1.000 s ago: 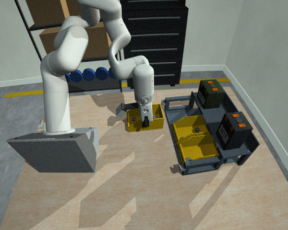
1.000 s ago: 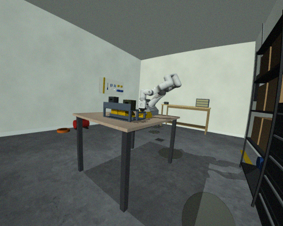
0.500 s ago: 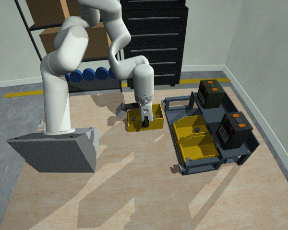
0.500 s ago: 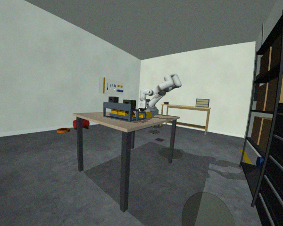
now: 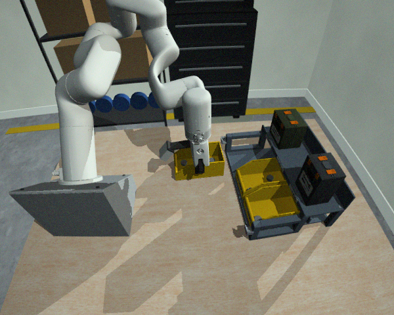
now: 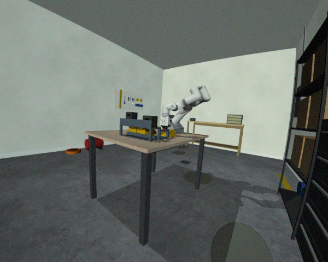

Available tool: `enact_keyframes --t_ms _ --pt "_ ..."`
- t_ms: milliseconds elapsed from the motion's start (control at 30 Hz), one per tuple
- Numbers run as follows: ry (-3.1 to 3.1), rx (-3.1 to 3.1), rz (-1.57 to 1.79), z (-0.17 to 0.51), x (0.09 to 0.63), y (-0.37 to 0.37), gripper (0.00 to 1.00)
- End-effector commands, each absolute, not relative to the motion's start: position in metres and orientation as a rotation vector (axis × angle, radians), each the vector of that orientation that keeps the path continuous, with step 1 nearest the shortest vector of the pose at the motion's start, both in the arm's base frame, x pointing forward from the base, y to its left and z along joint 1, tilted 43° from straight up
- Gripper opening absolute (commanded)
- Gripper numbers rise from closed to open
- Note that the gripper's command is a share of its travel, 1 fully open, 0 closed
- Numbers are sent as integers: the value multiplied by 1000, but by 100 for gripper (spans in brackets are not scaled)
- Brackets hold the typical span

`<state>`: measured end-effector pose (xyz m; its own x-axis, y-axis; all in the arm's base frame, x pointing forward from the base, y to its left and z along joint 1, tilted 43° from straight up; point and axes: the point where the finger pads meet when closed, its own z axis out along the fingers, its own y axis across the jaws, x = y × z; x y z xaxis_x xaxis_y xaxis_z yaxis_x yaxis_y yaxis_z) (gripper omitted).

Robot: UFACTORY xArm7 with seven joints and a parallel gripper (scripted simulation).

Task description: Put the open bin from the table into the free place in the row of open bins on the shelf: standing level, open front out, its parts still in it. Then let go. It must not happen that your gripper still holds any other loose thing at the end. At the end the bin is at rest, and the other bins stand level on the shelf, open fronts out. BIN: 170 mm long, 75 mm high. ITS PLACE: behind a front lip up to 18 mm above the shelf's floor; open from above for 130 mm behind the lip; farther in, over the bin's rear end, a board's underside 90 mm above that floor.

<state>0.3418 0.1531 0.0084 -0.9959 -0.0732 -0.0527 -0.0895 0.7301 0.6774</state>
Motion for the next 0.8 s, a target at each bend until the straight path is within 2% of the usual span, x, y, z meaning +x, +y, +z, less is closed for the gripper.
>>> enact_keyframes --t_ms 0,767 --pt "2901 -147 1148 9 341 157 0" --pt "2901 -146 1148 8 341 157 0"
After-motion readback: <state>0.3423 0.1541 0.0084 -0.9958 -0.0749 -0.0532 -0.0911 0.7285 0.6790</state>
